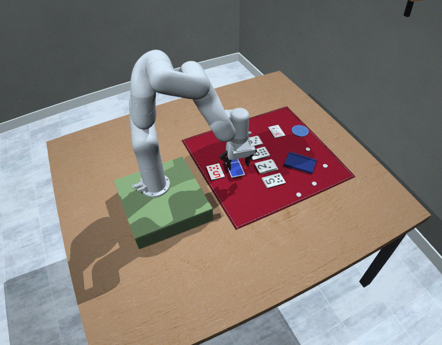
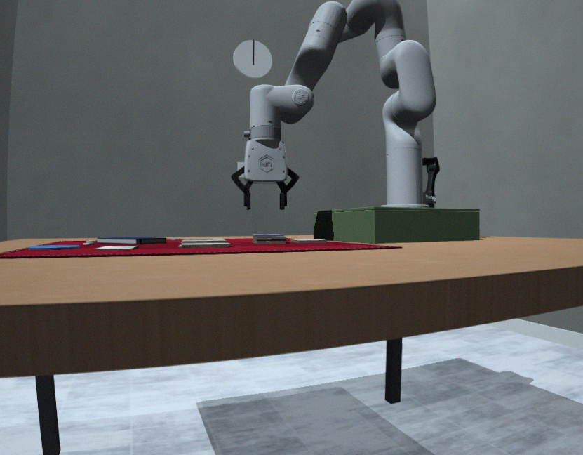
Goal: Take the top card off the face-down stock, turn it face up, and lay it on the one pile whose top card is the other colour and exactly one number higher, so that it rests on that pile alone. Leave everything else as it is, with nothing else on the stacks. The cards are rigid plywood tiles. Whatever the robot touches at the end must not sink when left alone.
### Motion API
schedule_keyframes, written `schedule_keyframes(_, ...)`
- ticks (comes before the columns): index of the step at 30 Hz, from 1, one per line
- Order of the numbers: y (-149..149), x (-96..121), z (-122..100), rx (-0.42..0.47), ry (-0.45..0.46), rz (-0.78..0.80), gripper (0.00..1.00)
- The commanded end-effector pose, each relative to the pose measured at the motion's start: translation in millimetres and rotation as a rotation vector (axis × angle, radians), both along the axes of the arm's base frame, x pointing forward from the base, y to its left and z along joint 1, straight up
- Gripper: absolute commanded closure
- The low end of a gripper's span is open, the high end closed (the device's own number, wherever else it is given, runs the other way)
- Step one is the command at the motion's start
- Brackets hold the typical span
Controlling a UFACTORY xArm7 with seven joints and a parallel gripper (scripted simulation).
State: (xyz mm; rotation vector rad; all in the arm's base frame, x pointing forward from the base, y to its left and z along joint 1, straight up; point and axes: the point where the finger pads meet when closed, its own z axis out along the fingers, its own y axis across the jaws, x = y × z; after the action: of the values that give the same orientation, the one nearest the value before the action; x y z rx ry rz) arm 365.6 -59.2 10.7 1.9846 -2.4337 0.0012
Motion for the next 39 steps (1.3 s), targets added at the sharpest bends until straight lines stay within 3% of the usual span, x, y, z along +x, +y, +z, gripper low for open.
schedule_keyframes(1, -2.4, -0.5, 5.8, 0.014, -0.002, 0.001, 0.13)
schedule_keyframes(15, -5.4, -1.2, 5.4, 0.181, -0.032, 0.001, 0.13)
schedule_keyframes(25, -8.1, -1.7, 4.6, 0.357, -0.065, 0.001, 0.13)
schedule_keyframes(39, -8.4, -1.5, 3.6, 0.379, -0.07, 0.001, 0.13)
